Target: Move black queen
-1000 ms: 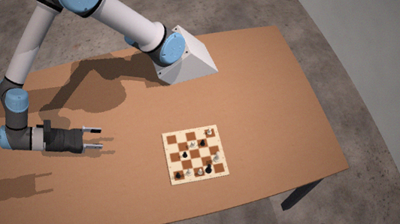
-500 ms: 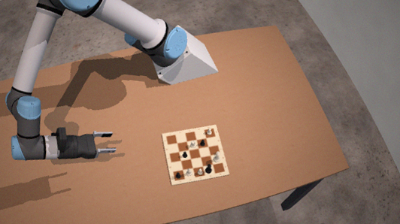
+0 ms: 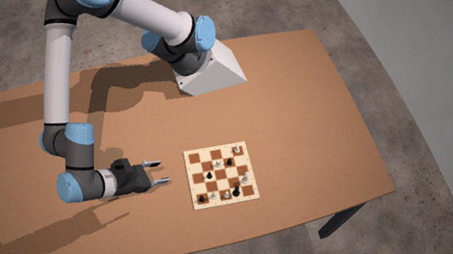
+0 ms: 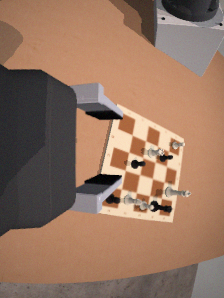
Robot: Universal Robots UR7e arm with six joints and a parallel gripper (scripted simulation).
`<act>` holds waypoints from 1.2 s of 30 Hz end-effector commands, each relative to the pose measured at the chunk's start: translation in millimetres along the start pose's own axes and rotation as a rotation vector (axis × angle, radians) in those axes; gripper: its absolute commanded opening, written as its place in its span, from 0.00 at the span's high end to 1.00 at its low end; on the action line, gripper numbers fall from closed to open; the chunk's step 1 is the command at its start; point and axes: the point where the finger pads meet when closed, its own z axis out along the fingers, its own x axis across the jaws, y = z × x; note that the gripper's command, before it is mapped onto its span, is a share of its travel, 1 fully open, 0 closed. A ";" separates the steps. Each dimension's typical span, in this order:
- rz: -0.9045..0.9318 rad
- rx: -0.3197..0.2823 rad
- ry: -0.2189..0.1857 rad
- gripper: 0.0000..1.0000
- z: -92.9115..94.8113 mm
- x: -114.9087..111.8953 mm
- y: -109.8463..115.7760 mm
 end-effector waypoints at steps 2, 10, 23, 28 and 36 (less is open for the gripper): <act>-0.018 -0.152 -0.043 0.00 34.0 27.4 -20.0; -0.040 -0.423 -0.041 0.00 84.3 69.4 -63.4; -0.055 -0.694 0.067 0.00 124.7 101.0 -123.8; -0.058 -0.758 0.112 0.00 133.1 106.1 -141.8; -0.059 -0.793 0.141 0.00 137.6 108.4 -152.4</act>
